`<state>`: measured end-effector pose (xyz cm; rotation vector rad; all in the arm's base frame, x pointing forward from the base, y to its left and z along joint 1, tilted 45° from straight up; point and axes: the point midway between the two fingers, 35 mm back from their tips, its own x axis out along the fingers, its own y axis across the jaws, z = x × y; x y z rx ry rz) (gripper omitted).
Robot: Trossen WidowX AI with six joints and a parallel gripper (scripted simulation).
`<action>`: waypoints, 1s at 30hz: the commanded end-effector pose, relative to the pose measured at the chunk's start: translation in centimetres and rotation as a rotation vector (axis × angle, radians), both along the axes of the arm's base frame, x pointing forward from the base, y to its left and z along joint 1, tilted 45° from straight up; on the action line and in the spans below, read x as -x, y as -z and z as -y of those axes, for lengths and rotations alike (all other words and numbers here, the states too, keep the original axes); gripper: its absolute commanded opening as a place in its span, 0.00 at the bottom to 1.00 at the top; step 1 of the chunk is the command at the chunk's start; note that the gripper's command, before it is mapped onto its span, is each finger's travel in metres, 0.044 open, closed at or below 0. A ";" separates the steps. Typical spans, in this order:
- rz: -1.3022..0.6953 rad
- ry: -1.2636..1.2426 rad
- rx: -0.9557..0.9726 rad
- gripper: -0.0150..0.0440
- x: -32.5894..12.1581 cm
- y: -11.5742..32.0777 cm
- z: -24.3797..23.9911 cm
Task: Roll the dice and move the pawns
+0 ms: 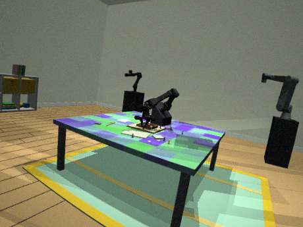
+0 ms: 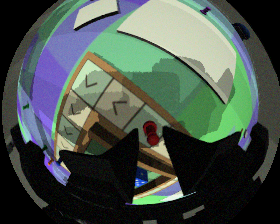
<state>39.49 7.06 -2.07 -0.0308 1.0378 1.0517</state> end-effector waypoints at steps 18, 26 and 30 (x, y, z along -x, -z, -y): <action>-0.024 0.009 -0.006 0.96 0.8 -3.2 3.2; -0.425 0.413 -0.055 0.60 8.4 -7.2 0.0; -0.617 0.607 -0.078 0.59 12.4 -8.0 -1.3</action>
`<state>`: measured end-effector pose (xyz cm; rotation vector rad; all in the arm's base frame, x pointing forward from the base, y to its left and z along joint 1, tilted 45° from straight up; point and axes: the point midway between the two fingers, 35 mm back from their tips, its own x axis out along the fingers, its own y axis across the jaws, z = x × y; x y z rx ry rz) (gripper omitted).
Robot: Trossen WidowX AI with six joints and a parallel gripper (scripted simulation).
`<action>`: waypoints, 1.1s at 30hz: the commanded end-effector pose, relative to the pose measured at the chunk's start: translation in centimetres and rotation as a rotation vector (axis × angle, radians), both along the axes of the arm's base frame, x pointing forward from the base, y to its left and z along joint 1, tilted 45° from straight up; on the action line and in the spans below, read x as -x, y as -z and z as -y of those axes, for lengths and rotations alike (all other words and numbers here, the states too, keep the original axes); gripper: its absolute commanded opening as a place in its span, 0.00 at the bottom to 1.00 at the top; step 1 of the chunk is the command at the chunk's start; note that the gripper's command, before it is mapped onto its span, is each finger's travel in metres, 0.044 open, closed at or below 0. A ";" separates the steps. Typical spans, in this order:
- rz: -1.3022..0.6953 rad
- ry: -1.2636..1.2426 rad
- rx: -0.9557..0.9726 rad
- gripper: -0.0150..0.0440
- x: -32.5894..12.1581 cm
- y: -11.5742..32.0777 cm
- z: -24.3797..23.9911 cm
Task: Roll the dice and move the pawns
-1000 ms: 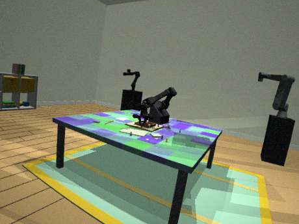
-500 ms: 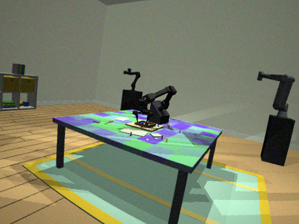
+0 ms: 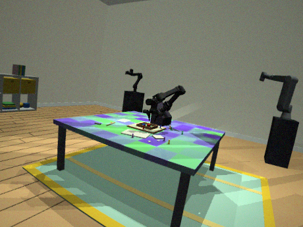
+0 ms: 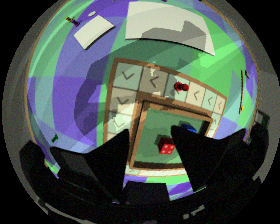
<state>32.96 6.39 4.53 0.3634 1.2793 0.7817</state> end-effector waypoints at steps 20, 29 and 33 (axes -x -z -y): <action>-0.598 0.596 -0.073 0.59 12.5 -1.3 -3.6; -0.598 0.596 -0.073 0.59 12.3 -0.3 -4.6; -0.598 0.596 -0.073 0.59 12.3 -0.1 -4.7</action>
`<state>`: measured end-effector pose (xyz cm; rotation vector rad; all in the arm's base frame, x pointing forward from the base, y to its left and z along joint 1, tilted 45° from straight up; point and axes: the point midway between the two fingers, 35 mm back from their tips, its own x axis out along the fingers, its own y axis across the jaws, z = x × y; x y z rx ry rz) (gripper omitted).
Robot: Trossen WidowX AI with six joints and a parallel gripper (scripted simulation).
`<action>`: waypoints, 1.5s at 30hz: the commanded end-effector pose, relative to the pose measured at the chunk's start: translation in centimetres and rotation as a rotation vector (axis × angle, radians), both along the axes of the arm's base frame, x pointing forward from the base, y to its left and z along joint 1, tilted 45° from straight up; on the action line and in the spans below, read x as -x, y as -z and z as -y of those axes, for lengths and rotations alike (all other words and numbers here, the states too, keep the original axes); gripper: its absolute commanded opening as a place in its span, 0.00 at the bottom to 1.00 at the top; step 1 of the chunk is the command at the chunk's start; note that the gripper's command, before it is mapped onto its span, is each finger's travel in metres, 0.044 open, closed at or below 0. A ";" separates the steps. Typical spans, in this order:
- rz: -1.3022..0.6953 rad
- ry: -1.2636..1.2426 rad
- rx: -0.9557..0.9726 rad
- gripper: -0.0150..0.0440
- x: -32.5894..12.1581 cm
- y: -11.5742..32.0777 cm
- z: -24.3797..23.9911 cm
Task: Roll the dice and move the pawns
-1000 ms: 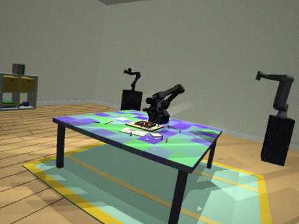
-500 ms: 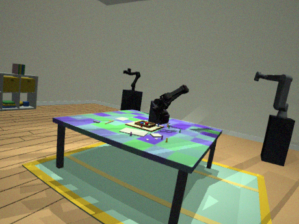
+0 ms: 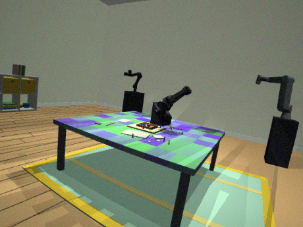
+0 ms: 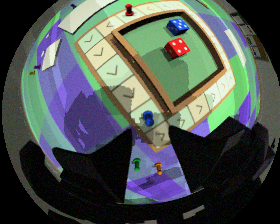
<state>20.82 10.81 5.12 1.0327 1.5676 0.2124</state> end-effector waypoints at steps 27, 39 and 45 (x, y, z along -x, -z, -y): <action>-0.012 0.003 -0.003 0.59 -0.1 3.3 -3.1; -0.012 0.003 -0.003 0.32 -0.1 3.3 -3.1; -0.012 0.003 -0.003 0.26 -0.1 3.3 -3.1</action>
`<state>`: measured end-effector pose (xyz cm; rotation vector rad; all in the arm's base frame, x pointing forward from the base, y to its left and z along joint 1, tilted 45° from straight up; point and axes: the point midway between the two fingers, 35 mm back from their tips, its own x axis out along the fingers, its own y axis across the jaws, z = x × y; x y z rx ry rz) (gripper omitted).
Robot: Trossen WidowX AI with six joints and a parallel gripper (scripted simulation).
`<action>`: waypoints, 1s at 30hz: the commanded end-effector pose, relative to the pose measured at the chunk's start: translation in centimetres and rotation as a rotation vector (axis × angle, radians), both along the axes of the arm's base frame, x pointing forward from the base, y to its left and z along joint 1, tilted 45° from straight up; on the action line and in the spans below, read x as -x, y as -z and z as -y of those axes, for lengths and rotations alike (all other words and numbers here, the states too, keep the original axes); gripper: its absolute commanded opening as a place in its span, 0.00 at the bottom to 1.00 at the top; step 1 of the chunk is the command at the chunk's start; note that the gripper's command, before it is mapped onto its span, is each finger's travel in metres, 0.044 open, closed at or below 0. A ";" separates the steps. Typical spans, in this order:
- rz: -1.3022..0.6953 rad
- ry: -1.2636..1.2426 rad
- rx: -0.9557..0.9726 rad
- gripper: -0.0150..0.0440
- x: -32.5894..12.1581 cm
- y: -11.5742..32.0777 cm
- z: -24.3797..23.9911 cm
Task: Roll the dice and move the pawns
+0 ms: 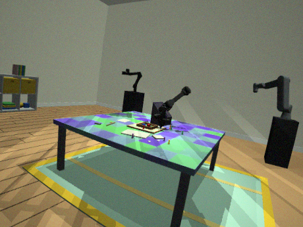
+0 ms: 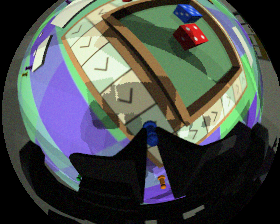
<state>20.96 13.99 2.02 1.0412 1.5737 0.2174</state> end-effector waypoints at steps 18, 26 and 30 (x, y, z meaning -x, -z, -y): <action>-0.008 0.003 0.036 0.25 -0.2 -4.2 5.7; -0.009 0.003 0.024 0.25 0.8 -7.2 8.2; -0.008 0.004 0.014 0.25 1.4 -8.6 9.1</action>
